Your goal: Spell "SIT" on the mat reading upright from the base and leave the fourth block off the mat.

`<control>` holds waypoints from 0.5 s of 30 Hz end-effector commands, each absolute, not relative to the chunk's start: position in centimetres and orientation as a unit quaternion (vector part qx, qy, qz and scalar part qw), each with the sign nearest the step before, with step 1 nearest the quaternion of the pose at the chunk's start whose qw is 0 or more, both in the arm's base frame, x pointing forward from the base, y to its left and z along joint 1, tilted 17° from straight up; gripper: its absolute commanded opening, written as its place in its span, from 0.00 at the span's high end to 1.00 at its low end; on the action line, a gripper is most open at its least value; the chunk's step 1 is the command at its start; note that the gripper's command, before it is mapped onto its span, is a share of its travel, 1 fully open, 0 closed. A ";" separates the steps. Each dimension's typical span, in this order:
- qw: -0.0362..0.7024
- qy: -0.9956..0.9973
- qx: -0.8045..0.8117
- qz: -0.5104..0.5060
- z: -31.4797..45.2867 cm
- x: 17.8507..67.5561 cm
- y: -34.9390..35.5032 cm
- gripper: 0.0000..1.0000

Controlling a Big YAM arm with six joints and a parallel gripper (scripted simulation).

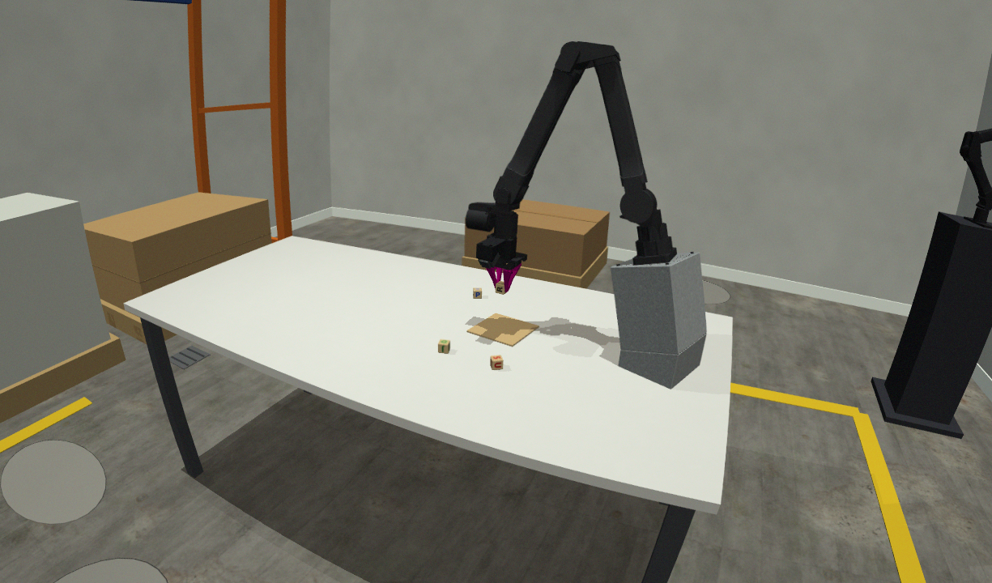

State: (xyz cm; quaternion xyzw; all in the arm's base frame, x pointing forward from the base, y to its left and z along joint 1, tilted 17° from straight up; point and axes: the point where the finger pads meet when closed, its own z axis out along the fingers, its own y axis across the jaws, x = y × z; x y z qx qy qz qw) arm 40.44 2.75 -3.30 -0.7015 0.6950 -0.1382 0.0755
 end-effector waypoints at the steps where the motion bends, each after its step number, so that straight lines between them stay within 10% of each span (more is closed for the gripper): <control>1: 0.061 0.666 -0.731 -0.131 -3.7 40.6 2.3 0.78; 15: 0.073 0.666 -0.729 -0.142 -5.0 42.1 2.2 0.78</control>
